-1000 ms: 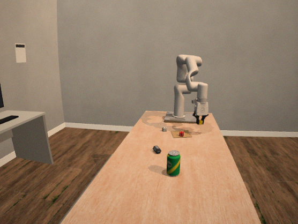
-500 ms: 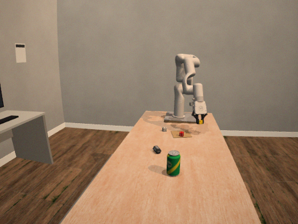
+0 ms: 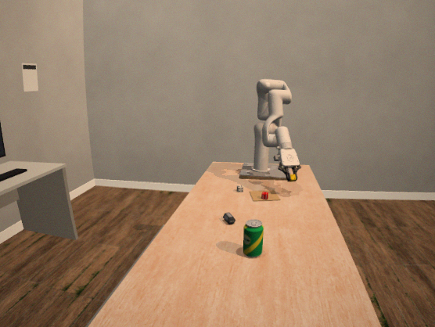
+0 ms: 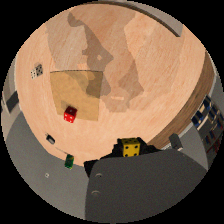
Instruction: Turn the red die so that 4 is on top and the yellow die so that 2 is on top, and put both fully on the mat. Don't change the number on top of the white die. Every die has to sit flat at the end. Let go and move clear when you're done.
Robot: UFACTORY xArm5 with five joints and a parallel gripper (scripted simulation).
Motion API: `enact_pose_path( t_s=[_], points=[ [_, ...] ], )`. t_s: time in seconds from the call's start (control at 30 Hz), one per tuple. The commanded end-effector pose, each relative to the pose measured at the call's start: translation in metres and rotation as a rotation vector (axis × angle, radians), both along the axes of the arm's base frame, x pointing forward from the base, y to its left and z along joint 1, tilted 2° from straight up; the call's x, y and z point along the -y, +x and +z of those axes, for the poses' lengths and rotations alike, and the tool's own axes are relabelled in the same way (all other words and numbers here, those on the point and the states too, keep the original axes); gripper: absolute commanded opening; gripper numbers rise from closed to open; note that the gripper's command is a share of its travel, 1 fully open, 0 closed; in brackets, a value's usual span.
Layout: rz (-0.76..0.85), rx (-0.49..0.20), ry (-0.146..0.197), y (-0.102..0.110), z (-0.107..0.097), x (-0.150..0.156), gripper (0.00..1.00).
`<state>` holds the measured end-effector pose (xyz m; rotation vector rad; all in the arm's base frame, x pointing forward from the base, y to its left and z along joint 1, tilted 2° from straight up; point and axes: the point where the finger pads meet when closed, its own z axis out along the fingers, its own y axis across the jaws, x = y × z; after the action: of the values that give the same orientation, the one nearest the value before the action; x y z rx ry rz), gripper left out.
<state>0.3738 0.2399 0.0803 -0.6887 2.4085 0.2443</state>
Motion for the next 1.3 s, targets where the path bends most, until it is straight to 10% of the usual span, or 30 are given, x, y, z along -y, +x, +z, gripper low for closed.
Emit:
enact_pose_path(
  t_s=[0.0, 0.33, 1.27],
  points=[
    [-0.005, 0.147, 0.1, 0.002, -0.002, -0.001, 0.27],
    [-0.01, 0.308, 0.212, 0.001, -0.002, -0.001, 0.27],
    [-0.009, 0.341, 0.236, -0.001, -0.028, -0.001, 0.27]
  ],
)
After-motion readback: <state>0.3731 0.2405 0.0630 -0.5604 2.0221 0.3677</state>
